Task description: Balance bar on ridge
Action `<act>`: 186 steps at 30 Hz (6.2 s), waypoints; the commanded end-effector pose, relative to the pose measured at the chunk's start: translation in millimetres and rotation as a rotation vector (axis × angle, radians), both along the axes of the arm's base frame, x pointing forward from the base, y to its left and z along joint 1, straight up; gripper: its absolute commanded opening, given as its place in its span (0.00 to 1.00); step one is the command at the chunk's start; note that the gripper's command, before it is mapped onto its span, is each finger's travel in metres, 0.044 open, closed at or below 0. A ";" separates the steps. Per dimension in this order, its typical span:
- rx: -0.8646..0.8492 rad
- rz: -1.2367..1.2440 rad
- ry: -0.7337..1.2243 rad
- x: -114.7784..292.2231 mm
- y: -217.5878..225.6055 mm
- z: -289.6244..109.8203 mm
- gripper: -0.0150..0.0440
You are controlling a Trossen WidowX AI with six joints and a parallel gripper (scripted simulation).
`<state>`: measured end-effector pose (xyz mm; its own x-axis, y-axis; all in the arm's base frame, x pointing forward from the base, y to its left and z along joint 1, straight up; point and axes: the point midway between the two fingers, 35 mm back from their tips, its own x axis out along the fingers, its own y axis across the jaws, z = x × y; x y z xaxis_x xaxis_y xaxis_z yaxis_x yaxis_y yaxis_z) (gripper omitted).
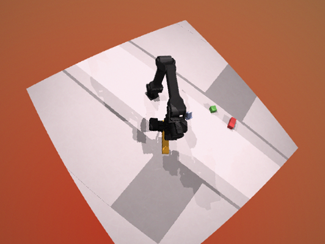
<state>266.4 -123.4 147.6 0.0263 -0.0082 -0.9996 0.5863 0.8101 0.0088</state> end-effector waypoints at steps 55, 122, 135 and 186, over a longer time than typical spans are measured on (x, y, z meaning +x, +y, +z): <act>0.006 0.438 0.006 -44.6 213.9 1.2 0.25; 0.006 0.492 0.007 -60.5 228.7 -43.1 0.25; 0.006 0.492 0.007 -60.5 228.7 -44.2 0.25; 0.006 0.492 0.007 -60.3 228.8 -48.4 0.25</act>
